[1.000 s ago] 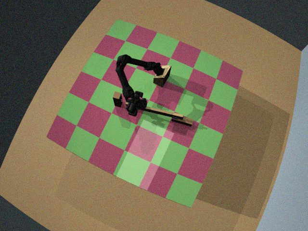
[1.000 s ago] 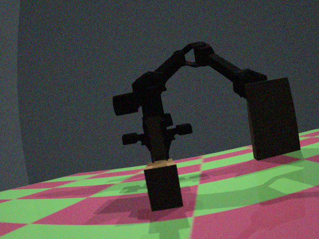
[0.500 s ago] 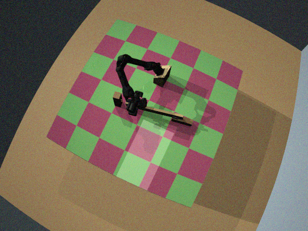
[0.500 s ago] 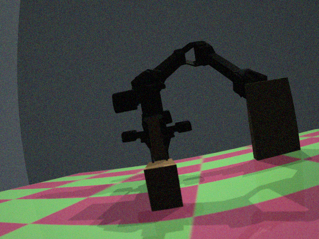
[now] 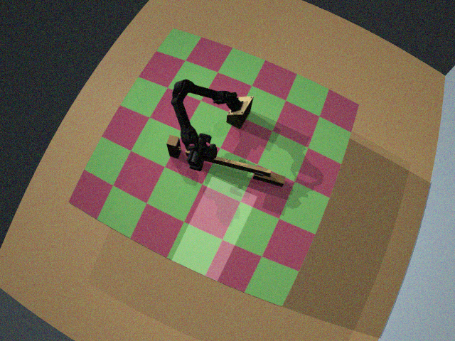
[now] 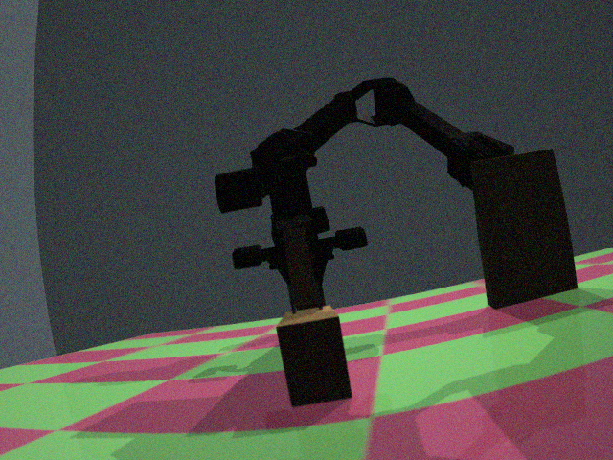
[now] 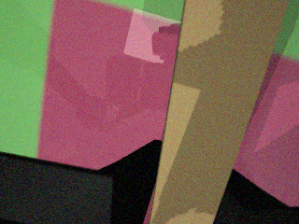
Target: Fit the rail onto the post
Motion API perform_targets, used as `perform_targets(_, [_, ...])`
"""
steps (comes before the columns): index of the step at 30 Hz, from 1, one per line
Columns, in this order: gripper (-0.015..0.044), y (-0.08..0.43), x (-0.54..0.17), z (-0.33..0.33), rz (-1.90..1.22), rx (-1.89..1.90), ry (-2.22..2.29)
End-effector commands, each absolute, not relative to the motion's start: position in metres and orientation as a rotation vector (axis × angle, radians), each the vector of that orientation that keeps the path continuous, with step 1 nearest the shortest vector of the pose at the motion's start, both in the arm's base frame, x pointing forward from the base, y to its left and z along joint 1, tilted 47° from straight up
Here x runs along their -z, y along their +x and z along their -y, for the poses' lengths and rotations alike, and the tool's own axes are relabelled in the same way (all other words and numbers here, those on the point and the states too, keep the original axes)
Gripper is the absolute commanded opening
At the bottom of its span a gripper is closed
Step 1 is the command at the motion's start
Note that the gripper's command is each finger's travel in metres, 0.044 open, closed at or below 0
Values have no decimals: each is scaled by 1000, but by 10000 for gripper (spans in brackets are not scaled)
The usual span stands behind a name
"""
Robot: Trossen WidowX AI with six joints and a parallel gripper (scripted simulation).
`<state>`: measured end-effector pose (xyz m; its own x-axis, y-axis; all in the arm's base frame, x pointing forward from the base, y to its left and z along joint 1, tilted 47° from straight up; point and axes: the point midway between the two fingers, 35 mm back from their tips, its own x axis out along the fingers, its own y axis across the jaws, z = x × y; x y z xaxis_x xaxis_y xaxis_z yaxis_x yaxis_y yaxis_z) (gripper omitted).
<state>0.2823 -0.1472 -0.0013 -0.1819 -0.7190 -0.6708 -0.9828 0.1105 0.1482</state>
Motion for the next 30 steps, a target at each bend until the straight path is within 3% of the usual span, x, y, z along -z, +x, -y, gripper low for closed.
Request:
perform_targets(1, [0, 284, 0, 144, -1948, -814, -1650])
perform_targets(30, [0, 287, -10, 133, -1948, -814, -1650])
